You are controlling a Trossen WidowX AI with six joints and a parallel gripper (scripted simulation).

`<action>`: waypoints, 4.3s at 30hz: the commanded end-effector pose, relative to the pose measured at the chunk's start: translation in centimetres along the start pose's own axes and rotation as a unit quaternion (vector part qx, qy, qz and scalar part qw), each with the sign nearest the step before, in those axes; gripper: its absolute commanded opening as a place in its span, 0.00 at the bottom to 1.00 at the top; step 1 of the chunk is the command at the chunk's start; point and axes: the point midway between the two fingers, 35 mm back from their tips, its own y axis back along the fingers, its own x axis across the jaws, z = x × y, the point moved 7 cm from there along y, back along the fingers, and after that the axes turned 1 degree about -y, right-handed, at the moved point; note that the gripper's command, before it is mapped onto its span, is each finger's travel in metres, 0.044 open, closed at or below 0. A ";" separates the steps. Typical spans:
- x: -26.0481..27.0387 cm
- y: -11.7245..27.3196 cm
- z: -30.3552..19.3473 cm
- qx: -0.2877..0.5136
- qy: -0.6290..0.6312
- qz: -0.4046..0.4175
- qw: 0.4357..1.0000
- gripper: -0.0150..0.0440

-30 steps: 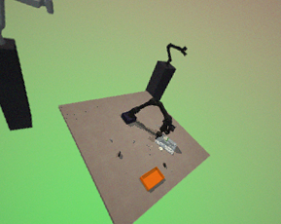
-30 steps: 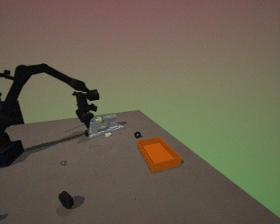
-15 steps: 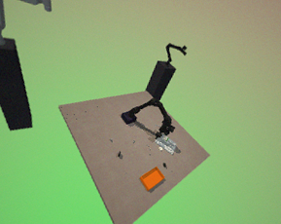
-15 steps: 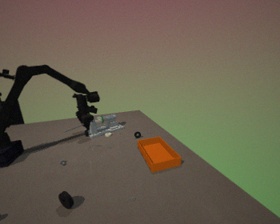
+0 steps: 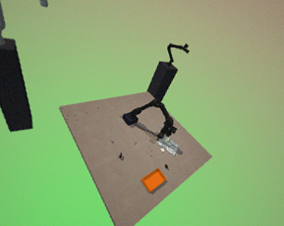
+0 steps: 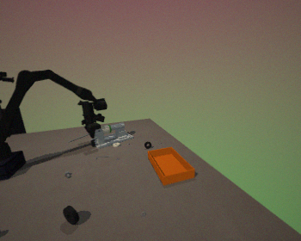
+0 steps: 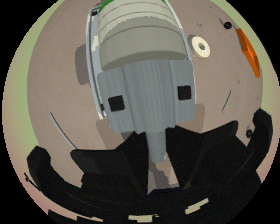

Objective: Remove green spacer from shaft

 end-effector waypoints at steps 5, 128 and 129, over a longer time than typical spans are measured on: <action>0.0 0.0 0.0 0.000 0.000 0.000 1.000 0.25; 0.0 0.0 -2.2 0.001 0.002 0.000 1.000 0.25; 0.0 0.0 -2.3 0.001 0.002 0.000 1.000 0.25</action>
